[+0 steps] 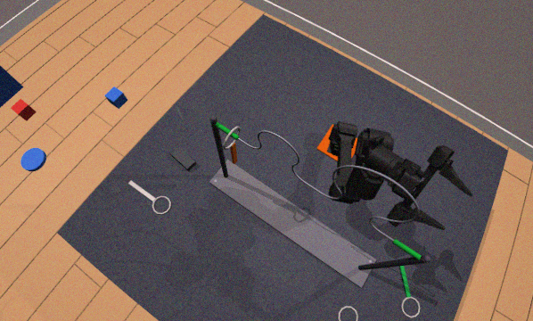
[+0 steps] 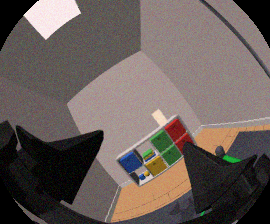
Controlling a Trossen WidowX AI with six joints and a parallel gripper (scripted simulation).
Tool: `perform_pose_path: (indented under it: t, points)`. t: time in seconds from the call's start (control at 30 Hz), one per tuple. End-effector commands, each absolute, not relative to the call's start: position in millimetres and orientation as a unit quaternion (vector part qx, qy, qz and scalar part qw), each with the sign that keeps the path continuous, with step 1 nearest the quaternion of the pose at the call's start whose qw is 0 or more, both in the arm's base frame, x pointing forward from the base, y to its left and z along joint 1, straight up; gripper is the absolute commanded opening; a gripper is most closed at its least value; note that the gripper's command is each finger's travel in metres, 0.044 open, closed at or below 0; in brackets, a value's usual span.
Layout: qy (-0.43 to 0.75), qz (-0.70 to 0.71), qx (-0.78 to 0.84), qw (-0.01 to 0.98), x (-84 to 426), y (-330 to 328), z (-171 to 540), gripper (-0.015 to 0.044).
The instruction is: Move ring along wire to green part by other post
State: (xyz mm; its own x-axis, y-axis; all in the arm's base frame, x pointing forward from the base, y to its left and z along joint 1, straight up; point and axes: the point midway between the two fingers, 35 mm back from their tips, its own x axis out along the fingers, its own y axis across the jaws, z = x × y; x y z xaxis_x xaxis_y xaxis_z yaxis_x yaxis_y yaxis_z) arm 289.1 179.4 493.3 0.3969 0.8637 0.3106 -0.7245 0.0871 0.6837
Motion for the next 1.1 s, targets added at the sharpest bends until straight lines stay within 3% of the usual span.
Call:
perform_pose_path:
  t: [0.0,0.27,0.73,1.07]
  points:
    - [0.084,0.543,0.405,0.731,287,180,495,0.0374]
    - [-0.004,0.590,0.492,0.640,187,171,564,0.0164]
    - [-0.104,0.685,0.664,0.283,5,37,623,0.0160]
    - [-0.100,0.694,0.708,-0.087,-54,-119,585,0.0160]
